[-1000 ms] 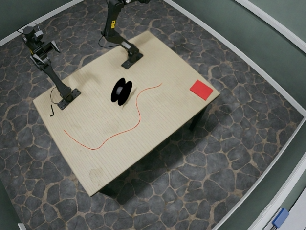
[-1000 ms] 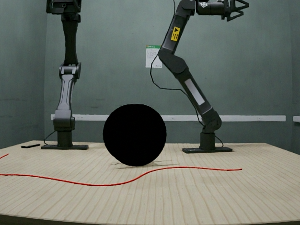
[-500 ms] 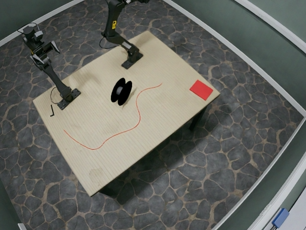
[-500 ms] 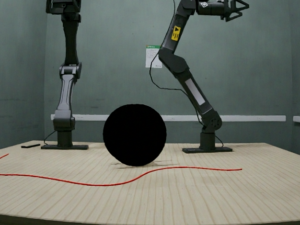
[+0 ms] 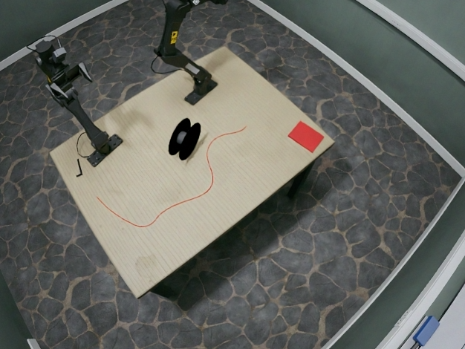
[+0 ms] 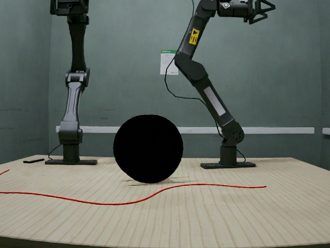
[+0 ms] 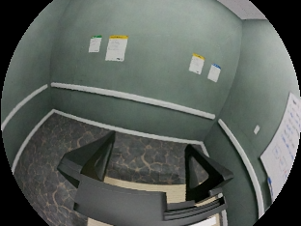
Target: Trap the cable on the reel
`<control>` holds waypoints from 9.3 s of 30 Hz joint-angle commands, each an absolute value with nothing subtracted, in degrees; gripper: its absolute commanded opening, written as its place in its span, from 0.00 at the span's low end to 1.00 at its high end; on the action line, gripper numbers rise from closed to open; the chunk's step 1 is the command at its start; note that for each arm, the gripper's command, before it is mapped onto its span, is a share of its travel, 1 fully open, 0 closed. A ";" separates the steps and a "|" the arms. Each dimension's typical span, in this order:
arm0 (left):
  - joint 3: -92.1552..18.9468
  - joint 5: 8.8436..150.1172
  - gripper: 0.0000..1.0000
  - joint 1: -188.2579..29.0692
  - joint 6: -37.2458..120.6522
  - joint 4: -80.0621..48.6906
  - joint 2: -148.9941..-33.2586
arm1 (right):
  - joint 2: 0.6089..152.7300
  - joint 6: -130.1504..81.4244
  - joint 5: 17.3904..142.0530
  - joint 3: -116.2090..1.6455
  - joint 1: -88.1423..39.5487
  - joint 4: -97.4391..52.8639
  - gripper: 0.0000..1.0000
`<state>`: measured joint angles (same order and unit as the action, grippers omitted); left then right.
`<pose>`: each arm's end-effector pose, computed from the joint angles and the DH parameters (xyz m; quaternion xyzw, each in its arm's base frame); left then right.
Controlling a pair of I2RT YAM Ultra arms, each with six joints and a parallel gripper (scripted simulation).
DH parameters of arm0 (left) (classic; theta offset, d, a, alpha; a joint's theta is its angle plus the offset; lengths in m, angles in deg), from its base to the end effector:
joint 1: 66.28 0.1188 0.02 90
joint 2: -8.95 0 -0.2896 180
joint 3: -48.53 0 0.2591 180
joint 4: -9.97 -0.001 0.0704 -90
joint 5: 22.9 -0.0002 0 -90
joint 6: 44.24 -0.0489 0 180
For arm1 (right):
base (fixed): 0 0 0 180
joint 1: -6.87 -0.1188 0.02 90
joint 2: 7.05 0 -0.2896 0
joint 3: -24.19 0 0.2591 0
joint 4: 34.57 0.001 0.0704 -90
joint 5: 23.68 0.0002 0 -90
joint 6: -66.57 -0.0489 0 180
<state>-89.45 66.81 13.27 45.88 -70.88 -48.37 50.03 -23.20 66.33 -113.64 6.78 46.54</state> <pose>0.0038 0.0247 0.6176 -0.4523 0.5450 0.4497 0.5442 0.0236 0.0010 0.6167 -0.0019 0.7093 -0.0009 0.7049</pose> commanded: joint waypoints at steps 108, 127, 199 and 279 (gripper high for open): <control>-24.06 67.40 1.00 13.11 45.33 -3.58 -51.87 | 52.95 -23.88 66.12 -48.37 16.95 -21.08 0.30; -24.06 67.40 1.00 13.11 45.33 -3.58 -51.87 | 53.30 -23.83 65.90 -48.55 35.06 -20.95 0.30; -24.06 67.40 1.00 13.11 45.33 -3.58 -51.87 | 104.29 13.55 66.26 -81.48 35.08 48.91 0.30; -24.06 67.40 1.00 13.11 45.33 -3.58 -51.87 | 109.27 13.99 66.30 -71.98 35.33 34.49 0.30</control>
<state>-24.67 67.03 13.27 45.88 -3.67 -50.99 108.85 13.41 66.33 -69.54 34.97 34.28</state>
